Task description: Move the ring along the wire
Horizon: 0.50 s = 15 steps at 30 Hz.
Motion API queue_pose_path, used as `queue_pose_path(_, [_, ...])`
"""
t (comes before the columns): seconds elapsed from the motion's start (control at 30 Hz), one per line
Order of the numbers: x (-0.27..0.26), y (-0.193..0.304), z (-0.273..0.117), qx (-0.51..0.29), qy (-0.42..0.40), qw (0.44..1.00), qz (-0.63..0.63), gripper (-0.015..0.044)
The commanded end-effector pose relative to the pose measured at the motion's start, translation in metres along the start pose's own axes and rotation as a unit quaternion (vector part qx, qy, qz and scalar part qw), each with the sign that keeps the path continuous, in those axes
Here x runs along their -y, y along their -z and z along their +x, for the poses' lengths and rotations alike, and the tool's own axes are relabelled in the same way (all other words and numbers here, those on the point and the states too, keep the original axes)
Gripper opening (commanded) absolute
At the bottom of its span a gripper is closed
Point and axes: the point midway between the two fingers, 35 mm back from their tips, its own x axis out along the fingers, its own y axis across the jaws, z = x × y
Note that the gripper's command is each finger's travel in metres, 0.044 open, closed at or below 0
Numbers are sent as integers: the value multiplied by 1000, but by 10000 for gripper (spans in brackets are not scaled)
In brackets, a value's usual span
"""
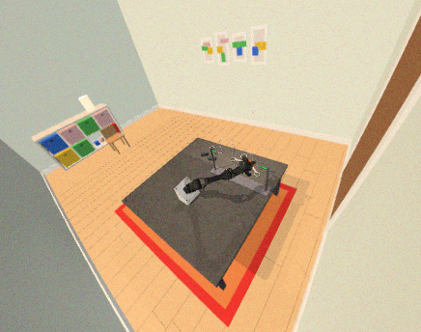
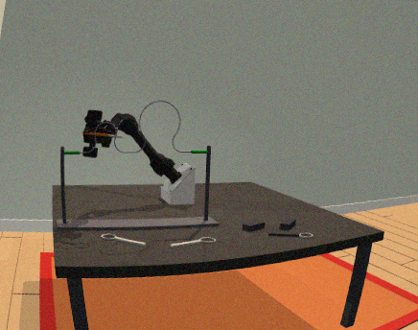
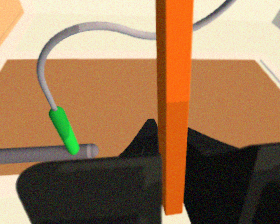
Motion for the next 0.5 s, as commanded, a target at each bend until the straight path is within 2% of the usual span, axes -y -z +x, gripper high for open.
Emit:
queue_pose_path(0.0, [-1, 0, 0, 2, 9, 1000, -14, -150])
queue_pose_path(0.47, [-26, 1, 0, 0, -18, 999, 35, -150])
